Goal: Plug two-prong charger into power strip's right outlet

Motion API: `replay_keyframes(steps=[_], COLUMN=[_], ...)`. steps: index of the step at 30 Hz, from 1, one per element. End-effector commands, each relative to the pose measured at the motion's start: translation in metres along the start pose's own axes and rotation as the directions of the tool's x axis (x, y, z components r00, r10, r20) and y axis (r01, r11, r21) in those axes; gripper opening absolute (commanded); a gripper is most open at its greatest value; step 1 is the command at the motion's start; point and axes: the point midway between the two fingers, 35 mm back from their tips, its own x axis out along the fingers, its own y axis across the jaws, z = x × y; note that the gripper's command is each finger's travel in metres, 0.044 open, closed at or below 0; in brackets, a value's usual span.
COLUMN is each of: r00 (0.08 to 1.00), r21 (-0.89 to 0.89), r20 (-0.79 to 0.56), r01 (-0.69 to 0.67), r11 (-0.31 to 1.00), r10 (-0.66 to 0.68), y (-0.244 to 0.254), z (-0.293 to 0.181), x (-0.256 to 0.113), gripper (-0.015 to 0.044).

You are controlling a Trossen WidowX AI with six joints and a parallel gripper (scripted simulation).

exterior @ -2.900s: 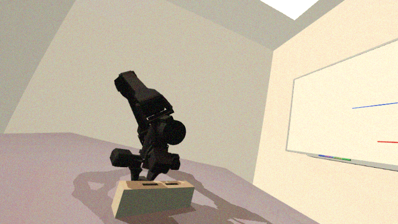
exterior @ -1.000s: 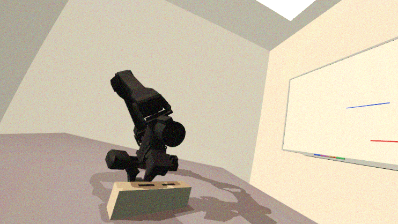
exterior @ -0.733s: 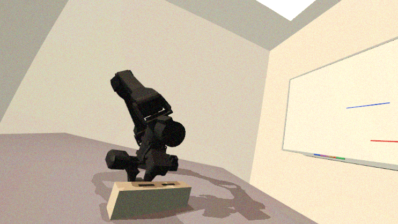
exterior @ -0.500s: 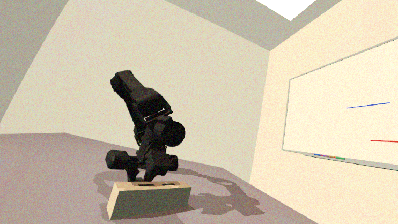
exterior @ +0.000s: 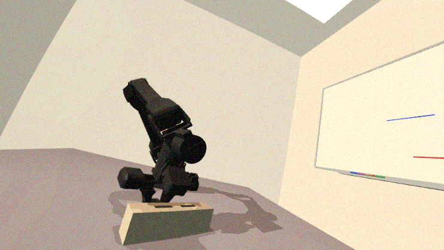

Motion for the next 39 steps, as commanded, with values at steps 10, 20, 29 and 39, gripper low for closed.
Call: replay_keyframes(steps=[10,20,29,39], r00=[1.000,1.000,1.000,1.000], r21=[0.013,0.014,0.014,0.014], r20=[0.015,0.015,0.015,0.015], r01=[0.003,0.004,0.003,0.003], r11=[1.000,1.000,1.000,1.000], r10=[-0.004,-0.004,-0.004,-0.004], y=[-0.0015,-0.0014,-0.0011,-0.0009], z=[0.0053,0.0063,0.0072,0.0074], x=[0.0014,0.0021,0.0017,0.0005], gripper=[0.0000,0.0000,0.0000,0.0000])
